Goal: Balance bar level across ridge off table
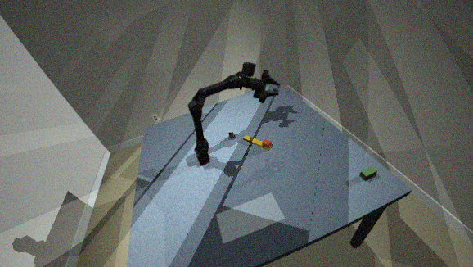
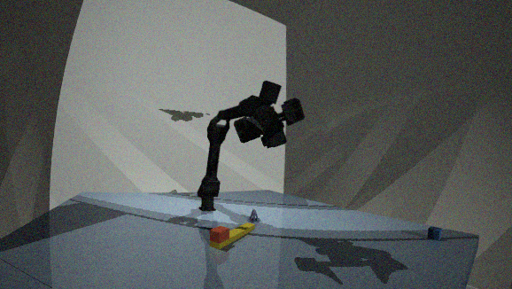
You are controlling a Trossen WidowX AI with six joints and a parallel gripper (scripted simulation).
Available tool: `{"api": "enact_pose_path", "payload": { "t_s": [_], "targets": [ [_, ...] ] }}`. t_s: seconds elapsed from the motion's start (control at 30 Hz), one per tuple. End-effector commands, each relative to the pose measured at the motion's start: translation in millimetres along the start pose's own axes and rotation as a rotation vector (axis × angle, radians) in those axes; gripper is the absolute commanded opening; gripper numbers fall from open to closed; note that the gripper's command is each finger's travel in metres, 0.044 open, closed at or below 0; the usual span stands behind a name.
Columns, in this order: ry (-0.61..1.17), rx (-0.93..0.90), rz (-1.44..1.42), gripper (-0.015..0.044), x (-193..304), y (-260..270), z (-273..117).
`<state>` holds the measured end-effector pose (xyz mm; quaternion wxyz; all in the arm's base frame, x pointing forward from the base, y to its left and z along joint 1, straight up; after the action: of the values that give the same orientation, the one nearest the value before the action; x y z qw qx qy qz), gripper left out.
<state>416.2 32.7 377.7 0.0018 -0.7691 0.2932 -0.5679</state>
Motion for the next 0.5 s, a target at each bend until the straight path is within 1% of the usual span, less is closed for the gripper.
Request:
{"api": "enact_pose_path", "payload": {
  "t_s": [0.0,0.23,0.47],
  "targets": [
    [-0.122,-0.037,-0.011,0.0315,-17,12,9],
    [-0.363,-0.126,-0.008,0.0315,-47,39,19],
    [-0.607,-0.237,0.025,0.0315,-74,67,20]
  ]
}}
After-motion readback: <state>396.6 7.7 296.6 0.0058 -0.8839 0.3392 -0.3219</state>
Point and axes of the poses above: the point midway between the two fingers, 35 mm back from their tips, its own z axis out along the fingers, its own y axis across the jaws, x = y × z, the point moved 9 cm from there along -z, back along the fingers, and after that the axes turned 6 degrees about -z, right-handed, at the moved point
